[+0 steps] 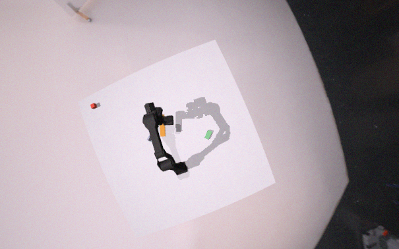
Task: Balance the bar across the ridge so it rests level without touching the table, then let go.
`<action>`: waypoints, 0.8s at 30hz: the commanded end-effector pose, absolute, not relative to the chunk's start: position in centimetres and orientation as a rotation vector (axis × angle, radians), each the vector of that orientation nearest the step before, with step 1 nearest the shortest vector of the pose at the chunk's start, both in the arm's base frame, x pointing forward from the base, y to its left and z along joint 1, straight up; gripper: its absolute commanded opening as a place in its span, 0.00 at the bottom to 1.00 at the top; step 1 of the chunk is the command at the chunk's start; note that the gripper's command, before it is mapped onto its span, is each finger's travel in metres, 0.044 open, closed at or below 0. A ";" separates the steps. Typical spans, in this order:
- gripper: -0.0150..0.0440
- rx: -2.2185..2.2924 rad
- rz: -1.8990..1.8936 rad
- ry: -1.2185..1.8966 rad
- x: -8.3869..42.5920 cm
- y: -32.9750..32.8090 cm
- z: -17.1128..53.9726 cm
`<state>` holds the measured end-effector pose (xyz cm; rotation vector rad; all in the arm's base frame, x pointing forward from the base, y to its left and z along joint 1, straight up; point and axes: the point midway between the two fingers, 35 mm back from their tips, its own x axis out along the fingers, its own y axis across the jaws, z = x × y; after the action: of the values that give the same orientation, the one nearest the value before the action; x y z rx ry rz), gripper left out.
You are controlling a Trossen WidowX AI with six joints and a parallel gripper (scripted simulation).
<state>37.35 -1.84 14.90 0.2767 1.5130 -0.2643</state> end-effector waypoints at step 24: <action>0.25 -0.217 0.222 1.524 35.4 8.6 14.8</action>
<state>35.78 7.53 14.93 -0.1584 1.5255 0.1691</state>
